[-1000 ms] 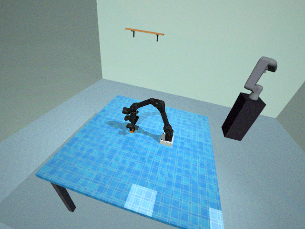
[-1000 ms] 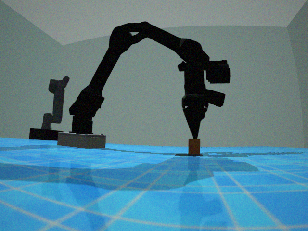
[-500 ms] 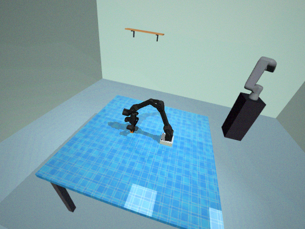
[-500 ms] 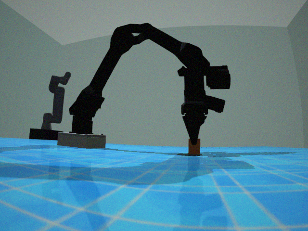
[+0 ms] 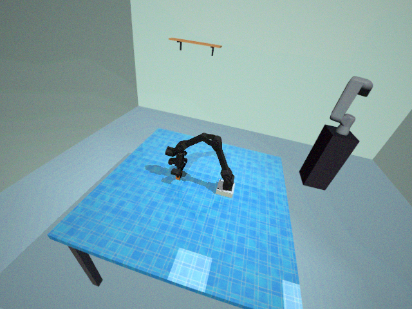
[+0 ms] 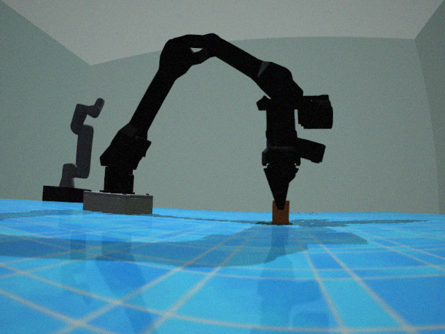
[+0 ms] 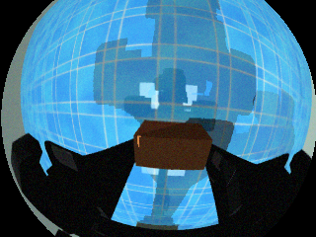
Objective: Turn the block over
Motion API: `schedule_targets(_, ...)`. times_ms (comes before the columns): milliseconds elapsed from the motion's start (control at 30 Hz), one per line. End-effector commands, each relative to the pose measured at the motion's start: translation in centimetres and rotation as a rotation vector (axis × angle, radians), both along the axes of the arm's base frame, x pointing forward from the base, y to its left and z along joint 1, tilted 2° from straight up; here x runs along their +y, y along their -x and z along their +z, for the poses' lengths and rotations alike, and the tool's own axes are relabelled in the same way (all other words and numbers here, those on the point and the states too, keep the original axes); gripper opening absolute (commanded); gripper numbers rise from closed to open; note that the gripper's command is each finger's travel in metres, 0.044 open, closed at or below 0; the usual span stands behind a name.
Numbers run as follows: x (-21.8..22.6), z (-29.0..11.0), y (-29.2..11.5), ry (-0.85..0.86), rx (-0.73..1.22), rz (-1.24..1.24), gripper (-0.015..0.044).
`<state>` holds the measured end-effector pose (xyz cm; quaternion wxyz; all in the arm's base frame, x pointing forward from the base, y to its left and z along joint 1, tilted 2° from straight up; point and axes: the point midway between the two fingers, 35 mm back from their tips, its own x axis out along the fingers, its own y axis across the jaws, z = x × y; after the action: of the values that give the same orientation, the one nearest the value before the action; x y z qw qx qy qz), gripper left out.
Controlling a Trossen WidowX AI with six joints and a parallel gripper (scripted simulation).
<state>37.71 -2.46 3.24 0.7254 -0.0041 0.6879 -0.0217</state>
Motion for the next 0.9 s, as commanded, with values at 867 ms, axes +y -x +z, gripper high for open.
schedule_targets(867,0.0,2.1,-0.2,0.005,-0.172,0.009,0.0000)
